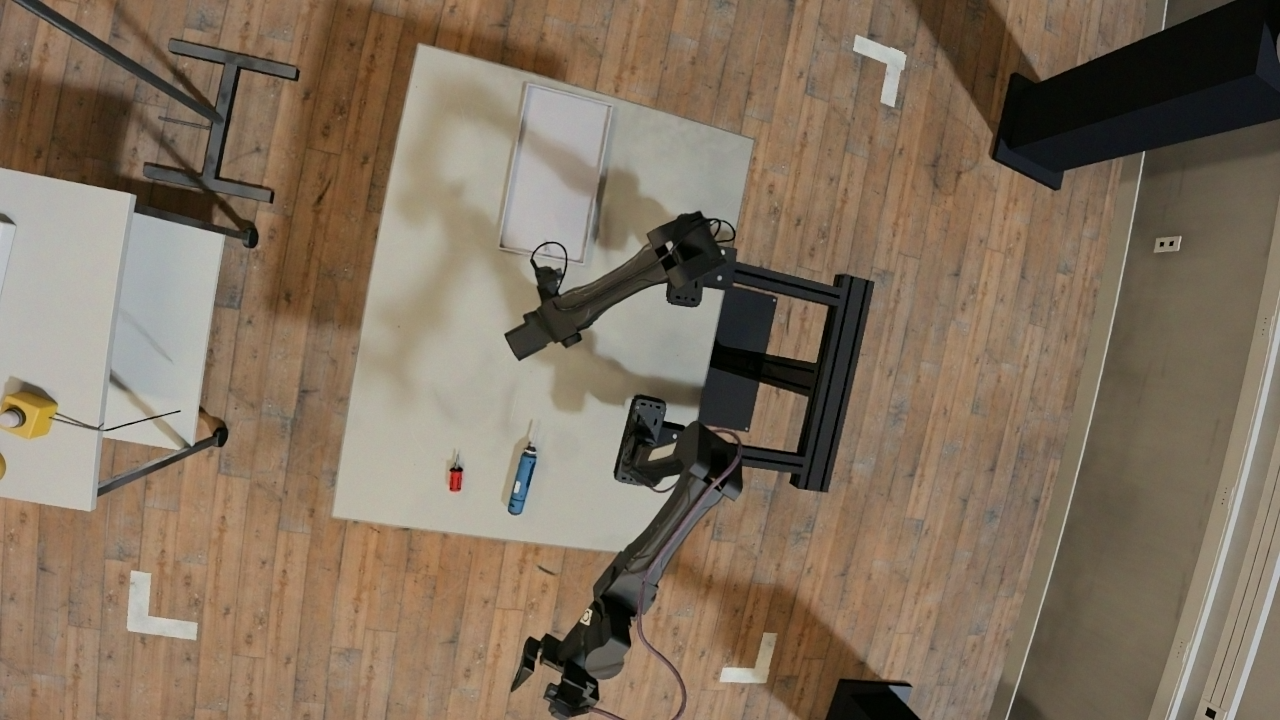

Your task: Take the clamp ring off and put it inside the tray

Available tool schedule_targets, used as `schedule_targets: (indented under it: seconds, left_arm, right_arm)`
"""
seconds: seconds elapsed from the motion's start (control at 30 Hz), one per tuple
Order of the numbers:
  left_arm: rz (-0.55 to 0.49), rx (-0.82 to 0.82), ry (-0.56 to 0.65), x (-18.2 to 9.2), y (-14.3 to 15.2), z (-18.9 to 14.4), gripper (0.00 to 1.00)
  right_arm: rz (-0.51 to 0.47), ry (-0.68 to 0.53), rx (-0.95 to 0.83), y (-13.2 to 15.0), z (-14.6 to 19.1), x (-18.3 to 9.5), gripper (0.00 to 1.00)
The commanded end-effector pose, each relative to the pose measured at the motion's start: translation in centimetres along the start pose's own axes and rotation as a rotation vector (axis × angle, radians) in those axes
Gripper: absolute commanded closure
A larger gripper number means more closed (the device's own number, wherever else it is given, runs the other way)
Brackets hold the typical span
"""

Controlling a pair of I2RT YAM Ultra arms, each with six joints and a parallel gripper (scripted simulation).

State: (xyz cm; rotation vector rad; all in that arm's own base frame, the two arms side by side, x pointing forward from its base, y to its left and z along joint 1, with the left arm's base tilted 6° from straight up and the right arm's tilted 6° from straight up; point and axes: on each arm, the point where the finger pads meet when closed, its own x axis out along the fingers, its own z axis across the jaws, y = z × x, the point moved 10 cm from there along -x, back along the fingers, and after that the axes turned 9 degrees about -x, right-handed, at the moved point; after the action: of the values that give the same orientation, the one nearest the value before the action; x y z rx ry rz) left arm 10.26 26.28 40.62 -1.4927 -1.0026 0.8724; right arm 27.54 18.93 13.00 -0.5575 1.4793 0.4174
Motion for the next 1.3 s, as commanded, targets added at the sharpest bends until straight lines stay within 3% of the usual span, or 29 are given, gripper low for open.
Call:
schedule_targets:
  seconds: [0.0,0.27,0.33,0.67,0.83,1.27]
  left_arm:
    - [-0.023,-0.011,-0.010,-0.2,-0.6,0.1,0.00]
    - [-0.023,-0.011,-0.010,-0.2,-0.6,0.1,0.00]
    - [-0.023,-0.011,-0.010,-0.2,-0.6,0.1,0.00]
    - [-0.023,-0.011,-0.010,-0.2,-0.6,0.1,0.00]
    - [-0.023,-0.011,-0.010,-0.2,-0.6,0.1,0.00]
    - [-0.023,-0.011,-0.010,-0.2,-0.6,0.1,0.00]
  right_arm:
    - [-0.002,-0.006,-0.003,0.1,0.1,-0.4,0.20]
    - [-0.002,-0.006,-0.003,0.1,0.1,-0.4,0.20]
    - [-0.005,-0.033,-0.003,0.4,0.3,-2.0,0.20]
    - [-0.004,-0.033,-0.003,0.4,0.2,-4.5,0.20]
    - [-0.005,-0.011,-0.006,0.4,0.3,-3.8,0.20]
    - [-0.005,-0.019,-0.006,0.4,0.2,-6.1,0.20]
